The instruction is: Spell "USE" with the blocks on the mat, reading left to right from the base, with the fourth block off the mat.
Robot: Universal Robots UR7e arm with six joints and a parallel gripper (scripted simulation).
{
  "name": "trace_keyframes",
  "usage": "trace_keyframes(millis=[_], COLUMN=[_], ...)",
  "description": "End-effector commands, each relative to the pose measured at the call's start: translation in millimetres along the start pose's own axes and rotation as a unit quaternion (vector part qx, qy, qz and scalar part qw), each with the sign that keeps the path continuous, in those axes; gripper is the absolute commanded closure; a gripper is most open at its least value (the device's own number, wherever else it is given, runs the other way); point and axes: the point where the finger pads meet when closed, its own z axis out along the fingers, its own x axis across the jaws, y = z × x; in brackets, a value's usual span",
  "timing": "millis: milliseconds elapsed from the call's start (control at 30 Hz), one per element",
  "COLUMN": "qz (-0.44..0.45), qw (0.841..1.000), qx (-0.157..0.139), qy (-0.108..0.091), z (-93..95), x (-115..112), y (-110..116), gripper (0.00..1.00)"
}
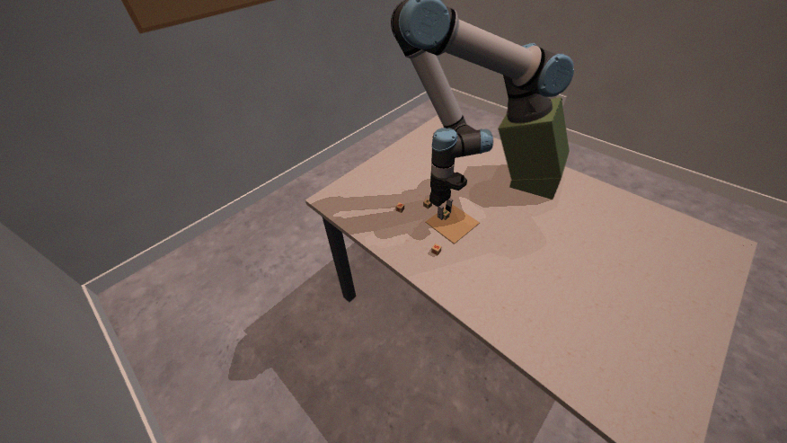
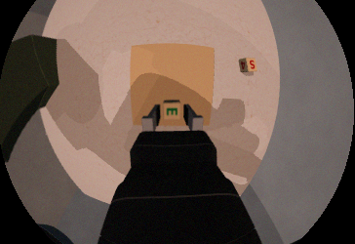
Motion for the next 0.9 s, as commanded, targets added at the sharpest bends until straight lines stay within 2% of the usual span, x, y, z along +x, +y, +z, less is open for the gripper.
trace_keyframes(millis=[0, 433, 867], qz=[0.0, 0.0, 0.0], qw=[1.0, 1.0, 1.0], qx=[0.0, 0.0, 0.0], qy=[0.001, 0.001, 0.001], z=[-9.6, -60.4, -83.1], x=[0, 0, 0], y=[0, 0, 0], gripper=[0.21, 0.21, 0.21])
